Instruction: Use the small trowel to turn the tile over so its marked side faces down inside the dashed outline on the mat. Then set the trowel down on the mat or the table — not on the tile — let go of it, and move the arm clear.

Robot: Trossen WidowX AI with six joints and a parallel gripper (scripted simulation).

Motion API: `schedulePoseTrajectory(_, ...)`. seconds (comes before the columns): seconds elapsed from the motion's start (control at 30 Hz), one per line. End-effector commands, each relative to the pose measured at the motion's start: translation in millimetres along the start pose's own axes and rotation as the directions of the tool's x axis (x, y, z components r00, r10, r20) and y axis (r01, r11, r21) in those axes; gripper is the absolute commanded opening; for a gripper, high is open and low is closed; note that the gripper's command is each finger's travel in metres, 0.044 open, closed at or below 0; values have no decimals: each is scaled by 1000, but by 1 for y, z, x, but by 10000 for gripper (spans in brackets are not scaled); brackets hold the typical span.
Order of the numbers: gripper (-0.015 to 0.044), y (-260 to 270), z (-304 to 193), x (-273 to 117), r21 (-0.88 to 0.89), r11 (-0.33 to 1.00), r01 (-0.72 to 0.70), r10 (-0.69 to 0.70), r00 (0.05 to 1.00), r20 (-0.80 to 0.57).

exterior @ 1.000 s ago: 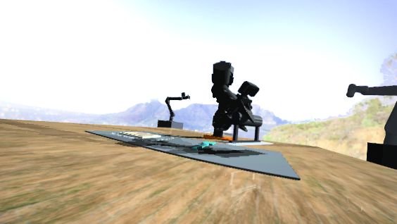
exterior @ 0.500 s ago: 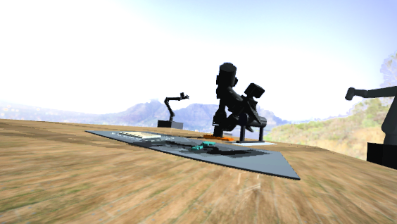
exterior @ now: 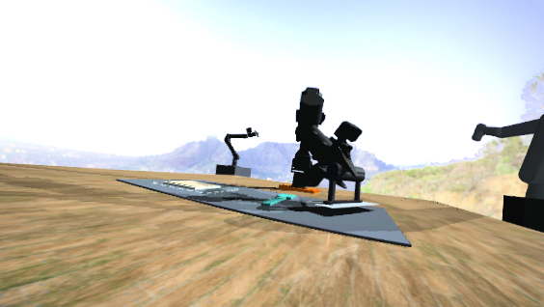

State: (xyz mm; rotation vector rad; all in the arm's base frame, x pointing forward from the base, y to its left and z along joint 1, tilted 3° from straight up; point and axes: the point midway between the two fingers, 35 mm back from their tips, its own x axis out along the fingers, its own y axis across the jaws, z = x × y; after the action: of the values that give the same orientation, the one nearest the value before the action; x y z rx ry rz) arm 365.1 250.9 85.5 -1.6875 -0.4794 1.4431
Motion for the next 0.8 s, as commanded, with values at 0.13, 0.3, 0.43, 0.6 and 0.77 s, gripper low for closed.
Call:
schedulePoseTrajectory(0.13, 0, 9, 0, 8, 5, 1000, 3, -3, 1000, -1)
schedulePoseTrajectory(0.3, 79, 10, 0, 9, 5, 1000, 3, -3, 1000, -1)
schedulePoseTrajectory(0.43, 184, 10, 0, 9, 5, 1000, 3, -3, 1000, -1)
schedulePoseTrajectory(0.6, 300, 10, 0, 9, 5, 1000, 3, -3, 1000, -1)
schedulePoseTrajectory(0.77, 300, 10, 0, 9, 5, 1000, 3, -3, 1000, -1)
